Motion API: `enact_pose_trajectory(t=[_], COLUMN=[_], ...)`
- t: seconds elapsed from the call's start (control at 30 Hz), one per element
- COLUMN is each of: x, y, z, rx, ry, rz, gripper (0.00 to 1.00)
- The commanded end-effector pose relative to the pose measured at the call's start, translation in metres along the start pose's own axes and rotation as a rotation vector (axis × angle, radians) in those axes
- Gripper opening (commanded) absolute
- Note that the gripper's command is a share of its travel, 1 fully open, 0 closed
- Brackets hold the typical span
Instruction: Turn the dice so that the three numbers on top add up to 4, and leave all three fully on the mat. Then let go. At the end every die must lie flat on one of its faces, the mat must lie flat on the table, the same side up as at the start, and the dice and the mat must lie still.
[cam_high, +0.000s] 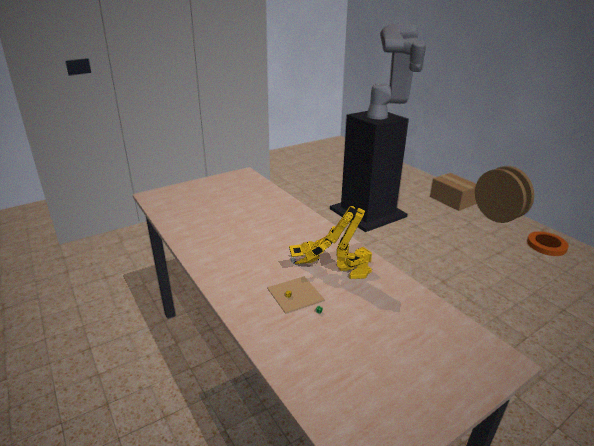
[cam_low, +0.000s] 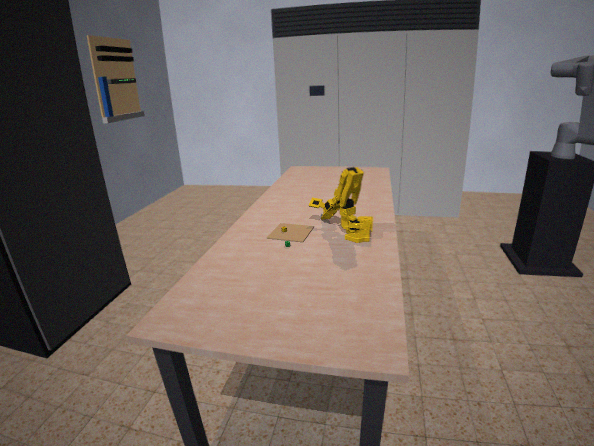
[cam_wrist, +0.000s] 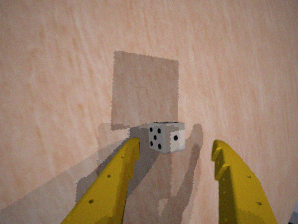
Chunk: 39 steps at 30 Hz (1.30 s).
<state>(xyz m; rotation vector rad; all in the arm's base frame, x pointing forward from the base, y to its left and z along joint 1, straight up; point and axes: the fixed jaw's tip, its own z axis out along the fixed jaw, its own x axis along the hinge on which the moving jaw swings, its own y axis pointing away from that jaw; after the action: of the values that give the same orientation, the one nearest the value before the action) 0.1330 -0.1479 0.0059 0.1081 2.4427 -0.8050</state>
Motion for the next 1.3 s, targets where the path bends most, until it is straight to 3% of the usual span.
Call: enact_pose_trajectory(t=[0.0, 0.77, 1.27], x=[0.002, 0.002, 0.0011], y=[0.0004, 0.0004, -0.0007], z=[0.0006, 0.0006, 0.0023], rx=[-0.202, -0.32, -0.466], ry=[0.085, 0.166, 0.236], rz=[-0.173, -0.351, -0.501], gripper=[0.25, 0.25, 0.21])
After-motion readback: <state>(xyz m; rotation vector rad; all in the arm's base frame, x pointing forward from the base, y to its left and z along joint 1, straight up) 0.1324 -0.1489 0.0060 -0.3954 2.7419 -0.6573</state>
